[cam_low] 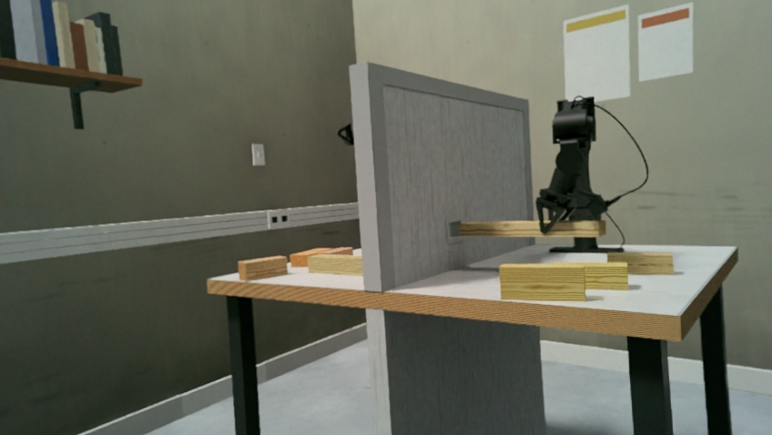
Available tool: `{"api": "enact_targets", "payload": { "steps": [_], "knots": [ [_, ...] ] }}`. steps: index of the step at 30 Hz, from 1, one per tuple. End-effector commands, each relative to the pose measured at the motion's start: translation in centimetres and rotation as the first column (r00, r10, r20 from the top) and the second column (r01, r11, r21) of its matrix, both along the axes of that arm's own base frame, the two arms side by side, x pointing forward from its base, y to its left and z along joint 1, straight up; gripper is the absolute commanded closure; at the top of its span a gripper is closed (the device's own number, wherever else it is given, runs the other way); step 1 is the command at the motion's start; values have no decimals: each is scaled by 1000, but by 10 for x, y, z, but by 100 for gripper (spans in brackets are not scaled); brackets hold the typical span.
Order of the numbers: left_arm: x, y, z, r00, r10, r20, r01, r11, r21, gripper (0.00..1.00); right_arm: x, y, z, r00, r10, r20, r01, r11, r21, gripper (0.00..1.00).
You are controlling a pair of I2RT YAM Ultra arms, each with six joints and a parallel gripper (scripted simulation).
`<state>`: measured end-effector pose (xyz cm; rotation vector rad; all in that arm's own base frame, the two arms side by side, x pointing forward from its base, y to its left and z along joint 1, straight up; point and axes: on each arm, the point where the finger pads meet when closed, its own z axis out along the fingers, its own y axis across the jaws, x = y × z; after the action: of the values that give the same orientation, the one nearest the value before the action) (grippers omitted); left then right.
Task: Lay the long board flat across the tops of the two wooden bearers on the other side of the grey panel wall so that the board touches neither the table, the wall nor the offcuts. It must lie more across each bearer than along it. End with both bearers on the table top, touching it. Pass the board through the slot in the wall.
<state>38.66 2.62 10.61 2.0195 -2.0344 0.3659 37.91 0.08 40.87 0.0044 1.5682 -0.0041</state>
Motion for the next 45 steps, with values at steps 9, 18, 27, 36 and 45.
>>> {"api": "enact_targets", "payload": {
  "steps": [9, 18, 27, 36, 45],
  "knots": [
    [9, -3, 22, 998, -10, 66, 11, 1000, -17, 100, -10, -5, 20, 999, -16, 40, 16, 1000, -1, 0],
    [0, -14, 10, 1000, -4, 29, 5, 1000, -25, 100, -10, -5, 20, 999, -16, 40, 16, 1000, -1, 0],
    [2, -20, 16, 999, -3, 41, 4, 1000, -25, 100, -10, -5, 20, 999, -16, 40, 16, 1000, -1, 0],
    [-4, -27, 10, 1000, -4, 26, 4, 999, -32, 100, -10, -5, 20, 999, -16, 40, 16, 1000, -1, 0],
    [9, -31, 23, 997, -3, 79, 5, 1000, -26, 100, -10, -5, 20, 999, -16, 40, 16, 1000, -1, 0]
  ]
}}
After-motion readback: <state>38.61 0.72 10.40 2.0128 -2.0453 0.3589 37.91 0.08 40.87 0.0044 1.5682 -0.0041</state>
